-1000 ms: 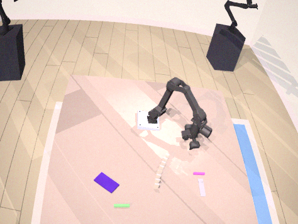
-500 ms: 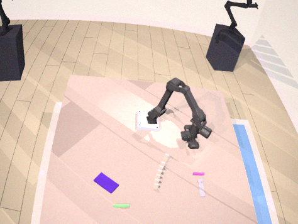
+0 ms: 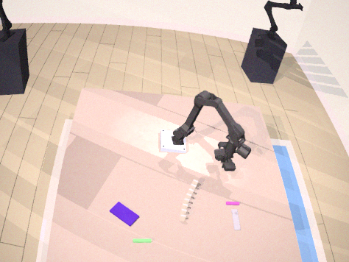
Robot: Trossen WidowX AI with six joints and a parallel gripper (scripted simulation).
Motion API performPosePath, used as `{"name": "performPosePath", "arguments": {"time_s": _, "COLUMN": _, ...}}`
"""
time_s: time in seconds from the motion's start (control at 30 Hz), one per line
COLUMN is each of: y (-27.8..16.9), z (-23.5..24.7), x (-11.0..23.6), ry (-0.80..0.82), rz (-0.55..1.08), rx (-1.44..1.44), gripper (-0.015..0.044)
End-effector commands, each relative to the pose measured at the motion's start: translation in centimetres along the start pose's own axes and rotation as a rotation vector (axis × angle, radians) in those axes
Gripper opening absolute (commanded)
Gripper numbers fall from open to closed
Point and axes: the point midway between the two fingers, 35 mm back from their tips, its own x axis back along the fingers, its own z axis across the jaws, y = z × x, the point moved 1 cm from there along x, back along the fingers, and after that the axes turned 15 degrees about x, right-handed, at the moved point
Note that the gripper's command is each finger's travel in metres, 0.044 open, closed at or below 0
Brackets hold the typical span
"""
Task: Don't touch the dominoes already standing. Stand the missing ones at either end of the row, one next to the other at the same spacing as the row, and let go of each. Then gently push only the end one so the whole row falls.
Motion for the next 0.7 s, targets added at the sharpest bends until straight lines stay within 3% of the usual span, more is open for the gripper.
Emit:
{"name": "performPosePath", "arguments": {"time_s": 0.0, "y": -0.2, "z": 0.3, "x": 5.1, "ry": 0.026, "rz": 0.015, "rx": 0.004, "gripper": 0.0107}}
{"name": "performPosePath", "arguments": {"time_s": 0.13, "y": 0.3, "z": -0.5, "x": 9.7, "ry": 0.026, "rz": 0.014, "rx": 0.005, "gripper": 0.0107}}
{"name": "performPosePath", "arguments": {"time_s": 0.3, "y": 0.9, "z": -0.3, "x": 9.9, "ry": 0.026, "rz": 0.012, "rx": 0.045, "gripper": 0.0107}}
{"name": "performPosePath", "arguments": {"time_s": 0.67, "y": 11.0, "z": 2.1, "x": 9.8, "ry": 0.028, "rz": -0.01, "rx": 0.715, "gripper": 0.0107}}
